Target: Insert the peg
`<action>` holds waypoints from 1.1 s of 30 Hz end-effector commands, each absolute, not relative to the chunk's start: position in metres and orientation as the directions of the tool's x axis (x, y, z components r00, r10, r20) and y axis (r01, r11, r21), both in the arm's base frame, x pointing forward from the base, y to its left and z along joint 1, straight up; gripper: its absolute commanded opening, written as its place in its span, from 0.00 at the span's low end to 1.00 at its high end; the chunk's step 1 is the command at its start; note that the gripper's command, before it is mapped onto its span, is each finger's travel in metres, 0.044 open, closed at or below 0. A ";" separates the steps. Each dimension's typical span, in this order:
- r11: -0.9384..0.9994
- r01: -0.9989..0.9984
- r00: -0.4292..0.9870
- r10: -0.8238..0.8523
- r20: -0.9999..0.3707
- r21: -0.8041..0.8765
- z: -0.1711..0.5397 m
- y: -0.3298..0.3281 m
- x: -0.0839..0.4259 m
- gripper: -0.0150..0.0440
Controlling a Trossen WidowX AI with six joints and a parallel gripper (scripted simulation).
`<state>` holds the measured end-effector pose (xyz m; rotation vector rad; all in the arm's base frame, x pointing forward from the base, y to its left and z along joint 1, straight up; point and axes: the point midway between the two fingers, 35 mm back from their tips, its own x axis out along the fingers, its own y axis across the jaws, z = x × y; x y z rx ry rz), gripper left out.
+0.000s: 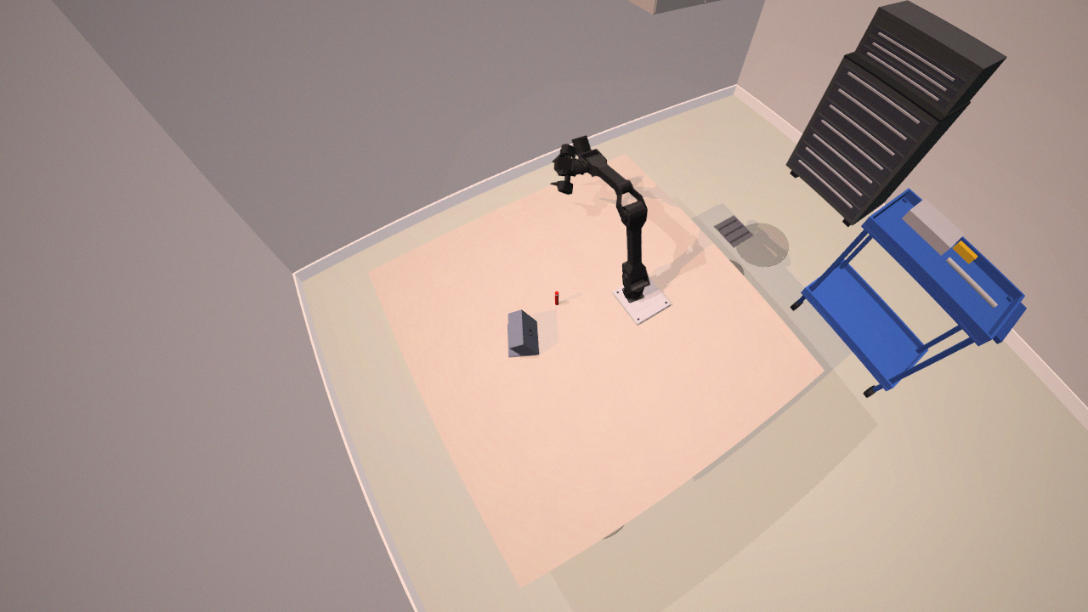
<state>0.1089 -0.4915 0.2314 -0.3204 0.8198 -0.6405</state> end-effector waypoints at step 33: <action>0.945 0.276 0.522 -0.303 -0.797 -0.178 0.184 -0.356 0.260 1.00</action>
